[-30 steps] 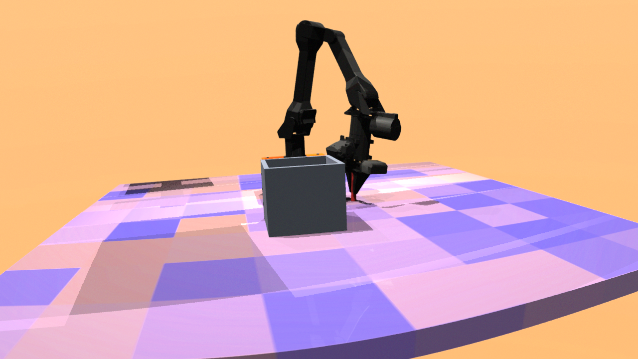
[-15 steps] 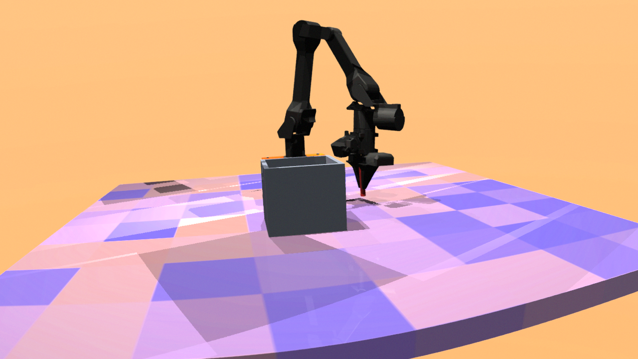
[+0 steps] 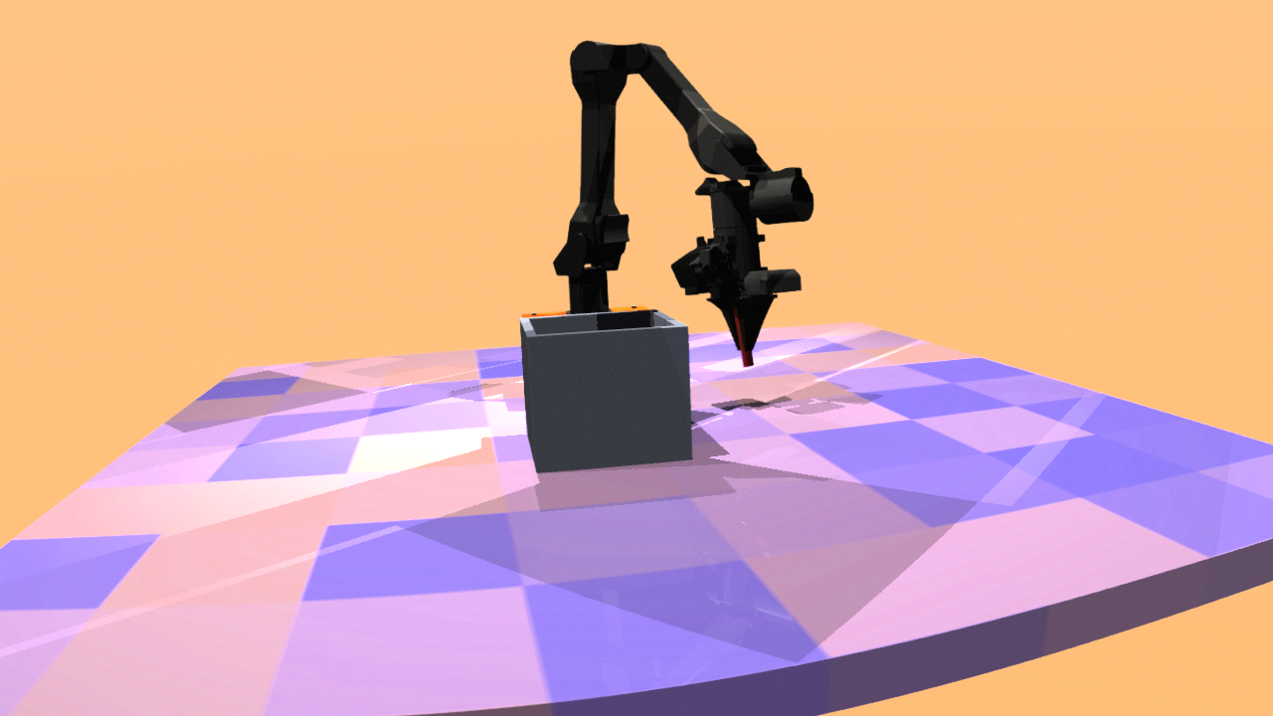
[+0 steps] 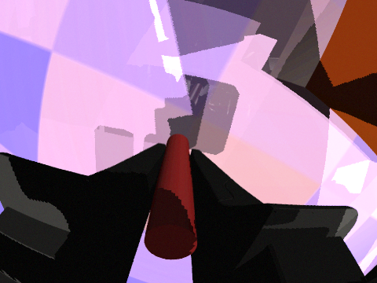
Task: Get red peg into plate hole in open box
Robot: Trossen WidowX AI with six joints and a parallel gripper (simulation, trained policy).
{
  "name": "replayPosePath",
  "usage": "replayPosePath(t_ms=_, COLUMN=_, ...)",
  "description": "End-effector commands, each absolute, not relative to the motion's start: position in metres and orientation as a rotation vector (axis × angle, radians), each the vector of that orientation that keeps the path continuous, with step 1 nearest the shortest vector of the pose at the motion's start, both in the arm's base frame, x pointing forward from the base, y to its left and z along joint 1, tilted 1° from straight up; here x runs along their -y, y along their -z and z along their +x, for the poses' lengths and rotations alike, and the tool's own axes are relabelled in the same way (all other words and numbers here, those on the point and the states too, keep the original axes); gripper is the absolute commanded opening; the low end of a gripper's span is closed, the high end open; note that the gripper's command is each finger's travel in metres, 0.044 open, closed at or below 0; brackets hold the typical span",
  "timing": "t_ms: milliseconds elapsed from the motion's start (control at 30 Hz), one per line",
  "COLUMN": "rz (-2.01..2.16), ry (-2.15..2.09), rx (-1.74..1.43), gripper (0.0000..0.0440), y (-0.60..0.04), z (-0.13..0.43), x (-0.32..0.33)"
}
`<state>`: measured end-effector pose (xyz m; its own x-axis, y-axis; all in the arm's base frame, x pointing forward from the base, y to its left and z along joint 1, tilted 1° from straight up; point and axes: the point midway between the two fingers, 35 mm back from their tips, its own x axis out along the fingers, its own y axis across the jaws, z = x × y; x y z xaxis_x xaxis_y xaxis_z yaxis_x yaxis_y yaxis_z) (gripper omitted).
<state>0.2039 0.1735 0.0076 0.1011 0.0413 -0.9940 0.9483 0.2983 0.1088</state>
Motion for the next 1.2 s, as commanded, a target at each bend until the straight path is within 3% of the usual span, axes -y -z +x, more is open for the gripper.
replayPosePath(t_ms=0, rz=1.078, ry=0.861, rx=-1.270, gripper=0.0000, y=-0.020, z=0.213, x=-0.178)
replayPosePath(t_ms=533, rz=1.134, ry=0.746, rx=-1.175, gripper=0.0000, y=-0.081, z=0.257, x=-0.171)
replayPosePath(t_ms=1167, rz=1.105, ry=0.788, rx=-1.076, gripper=0.0000, y=-0.123, z=0.297, x=-0.112)
